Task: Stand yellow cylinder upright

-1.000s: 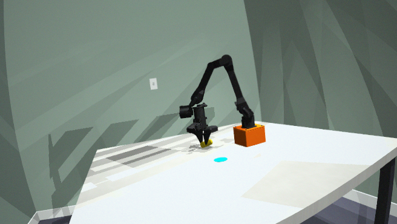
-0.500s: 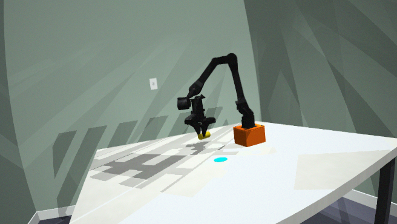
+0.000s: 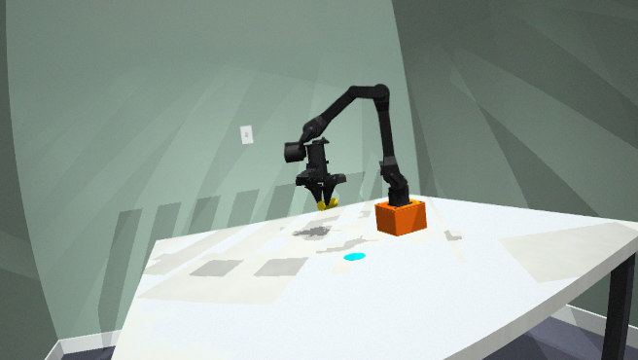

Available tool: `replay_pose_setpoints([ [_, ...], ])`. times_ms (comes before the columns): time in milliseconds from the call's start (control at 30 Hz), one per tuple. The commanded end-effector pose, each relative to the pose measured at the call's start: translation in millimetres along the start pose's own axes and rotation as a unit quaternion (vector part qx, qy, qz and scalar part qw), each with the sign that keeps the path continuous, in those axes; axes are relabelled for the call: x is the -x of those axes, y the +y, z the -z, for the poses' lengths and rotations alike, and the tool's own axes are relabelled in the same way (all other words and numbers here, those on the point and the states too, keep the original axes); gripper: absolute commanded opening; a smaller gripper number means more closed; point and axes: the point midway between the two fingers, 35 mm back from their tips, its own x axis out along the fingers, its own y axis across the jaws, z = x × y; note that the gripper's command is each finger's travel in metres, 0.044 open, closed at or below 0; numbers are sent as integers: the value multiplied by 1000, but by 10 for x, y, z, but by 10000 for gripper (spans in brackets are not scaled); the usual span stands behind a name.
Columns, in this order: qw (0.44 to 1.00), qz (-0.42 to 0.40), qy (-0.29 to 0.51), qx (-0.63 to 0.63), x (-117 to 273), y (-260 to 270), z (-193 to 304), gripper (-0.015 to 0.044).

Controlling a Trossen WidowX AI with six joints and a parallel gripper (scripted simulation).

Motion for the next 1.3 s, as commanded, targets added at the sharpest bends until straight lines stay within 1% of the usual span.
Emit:
replay_pose_setpoints([
  [0, 1000, 2, -2, 2, 100, 9, 4, 105],
  [533, 998, 10, -4, 68, 141, 244, -326, 105],
  [1267, 985, 18, -11, 173, 202, 747, -780, 105],
])
